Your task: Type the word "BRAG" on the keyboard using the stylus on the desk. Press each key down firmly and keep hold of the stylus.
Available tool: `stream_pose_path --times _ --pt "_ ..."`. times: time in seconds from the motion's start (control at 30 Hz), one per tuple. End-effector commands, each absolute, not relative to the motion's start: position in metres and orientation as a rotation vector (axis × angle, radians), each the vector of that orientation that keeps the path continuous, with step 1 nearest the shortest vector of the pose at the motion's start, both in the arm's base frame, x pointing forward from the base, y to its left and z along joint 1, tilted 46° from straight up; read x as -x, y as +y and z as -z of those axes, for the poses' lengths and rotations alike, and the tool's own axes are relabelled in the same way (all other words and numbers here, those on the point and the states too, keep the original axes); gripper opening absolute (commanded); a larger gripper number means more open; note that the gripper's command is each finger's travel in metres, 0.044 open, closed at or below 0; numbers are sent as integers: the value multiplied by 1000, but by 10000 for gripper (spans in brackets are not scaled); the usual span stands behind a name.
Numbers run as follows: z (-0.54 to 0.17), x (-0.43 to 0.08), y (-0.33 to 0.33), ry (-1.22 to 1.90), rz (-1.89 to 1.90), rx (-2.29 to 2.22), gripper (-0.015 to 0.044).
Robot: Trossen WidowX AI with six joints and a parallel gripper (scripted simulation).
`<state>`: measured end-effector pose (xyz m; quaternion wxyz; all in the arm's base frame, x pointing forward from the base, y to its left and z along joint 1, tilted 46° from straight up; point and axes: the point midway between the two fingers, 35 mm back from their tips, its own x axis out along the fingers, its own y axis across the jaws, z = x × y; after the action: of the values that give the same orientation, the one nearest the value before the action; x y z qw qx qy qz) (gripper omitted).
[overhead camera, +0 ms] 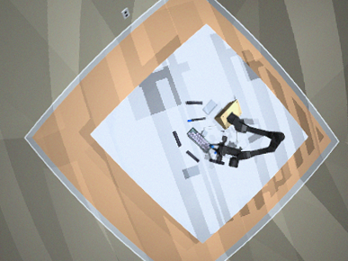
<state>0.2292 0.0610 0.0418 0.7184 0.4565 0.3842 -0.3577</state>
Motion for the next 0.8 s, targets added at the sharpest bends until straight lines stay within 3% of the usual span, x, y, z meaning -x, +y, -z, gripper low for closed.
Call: stream_pose_path --times 0.0,0.77 --pt "-40 -229 62 844 794 -1013 81" --pt "-35 -230 68 845 794 -1013 81"
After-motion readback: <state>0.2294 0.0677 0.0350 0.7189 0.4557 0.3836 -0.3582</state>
